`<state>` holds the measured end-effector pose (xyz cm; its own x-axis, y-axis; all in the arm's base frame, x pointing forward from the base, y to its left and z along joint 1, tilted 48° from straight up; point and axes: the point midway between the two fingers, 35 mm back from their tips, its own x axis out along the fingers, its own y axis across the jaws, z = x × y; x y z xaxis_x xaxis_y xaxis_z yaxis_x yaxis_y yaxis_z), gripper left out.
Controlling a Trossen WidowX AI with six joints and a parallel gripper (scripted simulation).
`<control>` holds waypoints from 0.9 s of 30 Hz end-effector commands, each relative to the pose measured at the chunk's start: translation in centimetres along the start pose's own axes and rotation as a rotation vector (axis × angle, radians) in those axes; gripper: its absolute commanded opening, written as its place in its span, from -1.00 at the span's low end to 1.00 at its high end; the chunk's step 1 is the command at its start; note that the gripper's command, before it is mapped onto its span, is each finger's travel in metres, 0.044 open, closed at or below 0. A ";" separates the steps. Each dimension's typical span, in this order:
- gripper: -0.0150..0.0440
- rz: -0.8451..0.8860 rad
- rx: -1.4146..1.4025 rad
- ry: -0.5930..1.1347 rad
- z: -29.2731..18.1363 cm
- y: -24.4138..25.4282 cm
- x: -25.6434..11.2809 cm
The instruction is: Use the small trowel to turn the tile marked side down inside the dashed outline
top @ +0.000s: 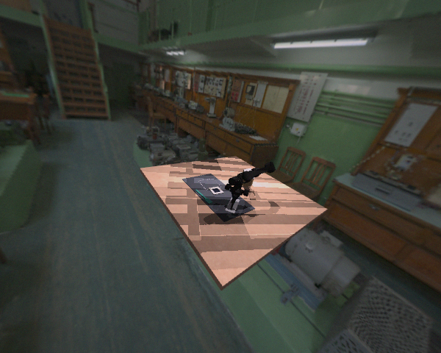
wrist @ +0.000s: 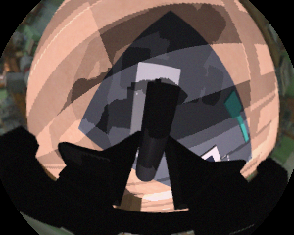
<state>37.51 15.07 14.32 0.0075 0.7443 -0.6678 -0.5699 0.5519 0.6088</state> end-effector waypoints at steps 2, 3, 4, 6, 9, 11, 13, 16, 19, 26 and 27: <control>-0.05 0.000 -0.103 0.000 0.0 0.0 0.0; -0.05 0.000 -0.133 0.000 0.0 0.0 0.0; -0.05 0.000 -0.163 0.000 0.0 0.0 0.0; -0.05 0.000 -0.223 0.000 0.0 0.0 0.0; -0.05 0.000 -0.313 0.000 0.0 0.0 0.0; -0.05 0.000 -0.373 0.000 0.0 0.0 0.0; -0.05 0.000 -0.433 0.000 0.0 0.0 0.0; -0.05 0.000 -0.523 0.000 0.0 0.0 0.0; -0.05 0.000 -0.593 0.000 0.0 0.0 0.0; 0.13 0.000 -0.598 0.000 0.0 0.0 0.0; 0.22 0.000 -0.598 0.000 0.0 0.0 0.0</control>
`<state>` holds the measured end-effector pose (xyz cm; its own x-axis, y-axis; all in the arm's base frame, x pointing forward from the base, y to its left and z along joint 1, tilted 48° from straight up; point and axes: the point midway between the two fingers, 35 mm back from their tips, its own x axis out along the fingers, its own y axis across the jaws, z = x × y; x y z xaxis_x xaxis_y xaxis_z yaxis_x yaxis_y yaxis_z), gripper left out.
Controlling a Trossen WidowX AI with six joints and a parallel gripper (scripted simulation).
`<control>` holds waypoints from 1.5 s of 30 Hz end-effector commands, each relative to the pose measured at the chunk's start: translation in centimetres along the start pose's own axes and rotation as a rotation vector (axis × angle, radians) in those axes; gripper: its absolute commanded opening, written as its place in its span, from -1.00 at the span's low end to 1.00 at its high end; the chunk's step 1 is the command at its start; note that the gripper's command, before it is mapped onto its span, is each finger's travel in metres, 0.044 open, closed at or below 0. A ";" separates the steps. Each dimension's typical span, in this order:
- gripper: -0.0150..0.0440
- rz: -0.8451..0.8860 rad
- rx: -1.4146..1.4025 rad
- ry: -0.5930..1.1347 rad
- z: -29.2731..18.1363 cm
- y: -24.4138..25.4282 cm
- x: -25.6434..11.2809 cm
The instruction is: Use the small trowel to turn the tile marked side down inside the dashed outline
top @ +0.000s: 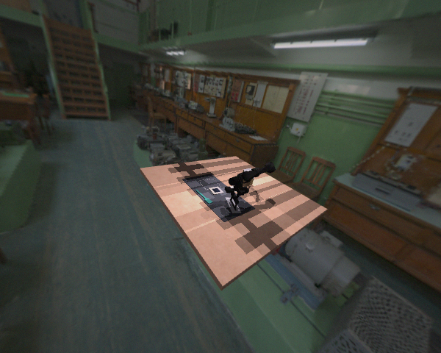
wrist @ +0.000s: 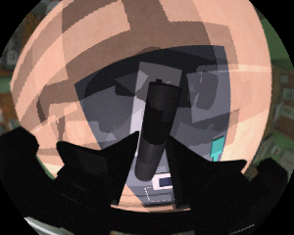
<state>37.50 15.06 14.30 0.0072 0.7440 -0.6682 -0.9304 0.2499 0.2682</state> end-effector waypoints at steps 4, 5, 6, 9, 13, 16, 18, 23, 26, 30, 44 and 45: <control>0.42 0.000 -0.009 0.000 0.0 0.0 0.0; 0.42 0.000 -0.009 0.000 0.0 0.0 0.0; 0.42 0.000 -0.009 0.000 0.0 0.0 0.0; 0.42 0.000 -0.009 0.000 0.0 0.0 0.0; 0.42 0.000 -0.009 0.000 0.0 0.0 0.0; 0.42 0.000 -0.009 0.000 0.0 0.0 0.0; 0.42 0.000 -0.009 0.000 0.0 0.0 0.0; 0.42 0.000 -0.010 0.001 0.0 -0.1 -1.0; 0.42 0.000 -0.015 0.002 0.0 0.0 -4.2; 0.42 0.000 -0.015 0.002 0.0 0.0 -4.4; 0.53 -0.088 -0.023 0.089 -0.7 0.6 -4.1; 0.53 -0.109 -0.026 0.105 -0.8 0.7 -3.9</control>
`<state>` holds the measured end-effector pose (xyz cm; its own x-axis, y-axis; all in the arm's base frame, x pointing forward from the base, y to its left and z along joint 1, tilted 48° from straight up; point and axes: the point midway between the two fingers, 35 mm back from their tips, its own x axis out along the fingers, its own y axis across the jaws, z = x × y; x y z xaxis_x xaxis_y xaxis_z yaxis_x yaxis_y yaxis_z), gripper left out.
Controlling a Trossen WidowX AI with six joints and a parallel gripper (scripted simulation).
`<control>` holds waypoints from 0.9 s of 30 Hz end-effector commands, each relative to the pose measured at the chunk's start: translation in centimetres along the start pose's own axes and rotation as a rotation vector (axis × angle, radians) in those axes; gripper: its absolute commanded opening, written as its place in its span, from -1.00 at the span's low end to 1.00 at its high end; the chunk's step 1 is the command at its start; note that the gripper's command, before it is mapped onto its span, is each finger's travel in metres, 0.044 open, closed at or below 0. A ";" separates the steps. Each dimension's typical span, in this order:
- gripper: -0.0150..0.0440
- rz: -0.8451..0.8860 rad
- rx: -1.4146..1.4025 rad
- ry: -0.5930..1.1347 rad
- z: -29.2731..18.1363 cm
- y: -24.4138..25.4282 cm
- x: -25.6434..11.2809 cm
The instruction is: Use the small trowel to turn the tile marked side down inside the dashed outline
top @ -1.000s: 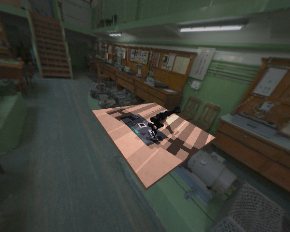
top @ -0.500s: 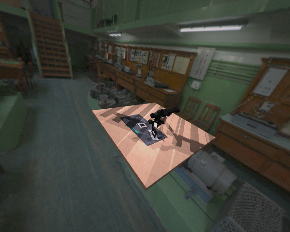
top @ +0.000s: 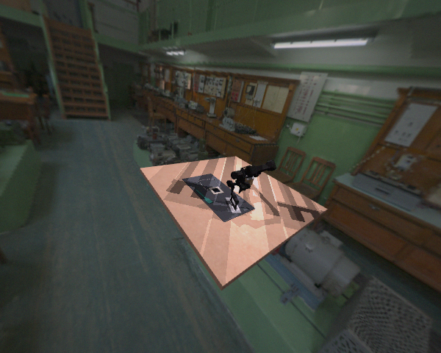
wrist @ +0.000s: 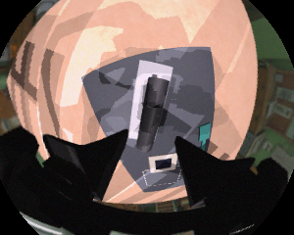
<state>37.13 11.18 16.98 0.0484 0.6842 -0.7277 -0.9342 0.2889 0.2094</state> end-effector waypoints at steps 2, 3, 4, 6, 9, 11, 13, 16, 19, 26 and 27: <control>0.53 -0.085 -0.014 0.069 -0.2 1.0 1.3; 0.53 -0.108 -0.016 0.082 -0.3 1.1 1.5; 0.53 -0.132 -0.017 0.093 -0.4 1.2 1.7; 0.53 -0.182 -0.019 0.112 -0.5 1.5 2.2; 0.53 -0.261 -0.019 0.131 -0.6 1.9 2.7; 0.53 -0.316 -0.017 0.137 -0.7 2.1 2.9; 0.53 -0.372 -0.014 0.137 -0.7 2.3 3.2; 0.53 -0.461 0.005 0.126 -0.8 2.6 3.3; 0.53 -0.549 0.023 0.103 -0.9 2.9 3.4; 0.53 -0.738 0.055 0.002 -0.8 4.3 3.3; 0.53 -0.763 0.062 -0.018 -0.8 4.5 3.3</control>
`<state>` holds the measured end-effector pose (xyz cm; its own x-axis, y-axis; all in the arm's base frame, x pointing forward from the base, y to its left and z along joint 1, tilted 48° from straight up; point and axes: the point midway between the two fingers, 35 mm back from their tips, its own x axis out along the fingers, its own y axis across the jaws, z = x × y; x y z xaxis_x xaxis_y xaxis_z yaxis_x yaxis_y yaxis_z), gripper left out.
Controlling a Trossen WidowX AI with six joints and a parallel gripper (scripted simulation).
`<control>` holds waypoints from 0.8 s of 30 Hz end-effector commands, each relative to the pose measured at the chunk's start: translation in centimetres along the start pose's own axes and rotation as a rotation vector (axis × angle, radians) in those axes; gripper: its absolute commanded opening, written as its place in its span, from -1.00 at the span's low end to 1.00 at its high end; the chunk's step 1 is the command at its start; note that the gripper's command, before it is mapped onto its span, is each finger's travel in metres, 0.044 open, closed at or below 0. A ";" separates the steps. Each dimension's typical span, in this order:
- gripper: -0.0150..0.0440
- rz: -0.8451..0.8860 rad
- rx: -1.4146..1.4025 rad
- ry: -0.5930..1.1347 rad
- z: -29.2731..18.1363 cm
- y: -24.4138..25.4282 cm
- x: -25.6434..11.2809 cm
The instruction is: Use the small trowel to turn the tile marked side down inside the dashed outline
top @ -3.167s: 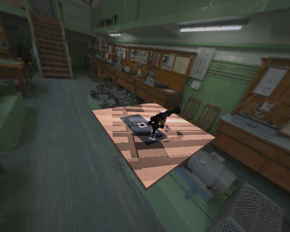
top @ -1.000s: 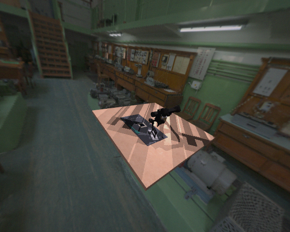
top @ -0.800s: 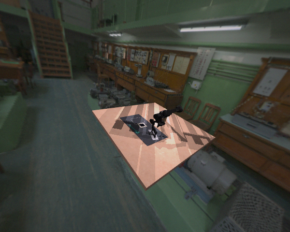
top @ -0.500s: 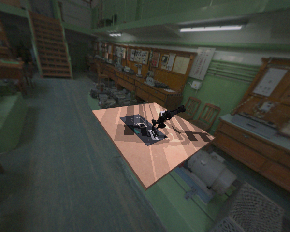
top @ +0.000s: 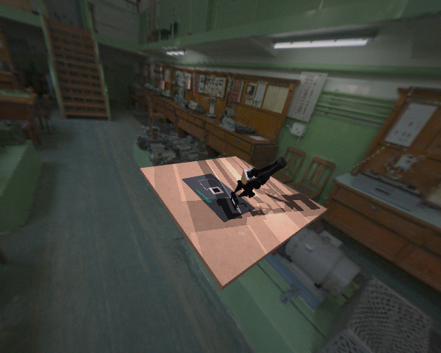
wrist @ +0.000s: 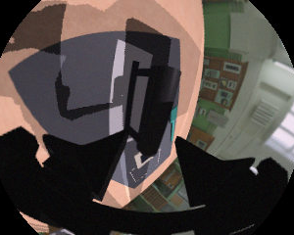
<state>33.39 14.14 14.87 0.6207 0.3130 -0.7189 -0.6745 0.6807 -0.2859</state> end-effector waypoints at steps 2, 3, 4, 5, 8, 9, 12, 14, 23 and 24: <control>0.53 -0.097 0.051 -0.060 -0.2 0.6 -0.7; 0.53 -0.101 0.053 -0.063 -0.2 0.6 -0.8; 0.53 -0.101 0.053 -0.063 -0.2 0.6 -0.8; 0.53 -0.101 0.053 -0.063 -0.2 0.6 -0.8; 0.53 -0.101 0.053 -0.062 -0.2 0.6 -0.7; 0.53 -0.101 0.053 -0.062 -0.2 0.6 -0.5; 0.53 -0.101 0.053 -0.062 -0.1 0.5 -0.1; 0.53 -0.101 0.053 -0.062 0.0 0.5 0.2; 0.53 -0.100 0.053 -0.061 0.1 0.3 1.7; 0.53 -0.100 0.053 -0.061 0.1 0.3 1.8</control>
<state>33.92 14.90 13.61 0.7034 0.2826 -0.6522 -0.5925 0.7401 -0.3183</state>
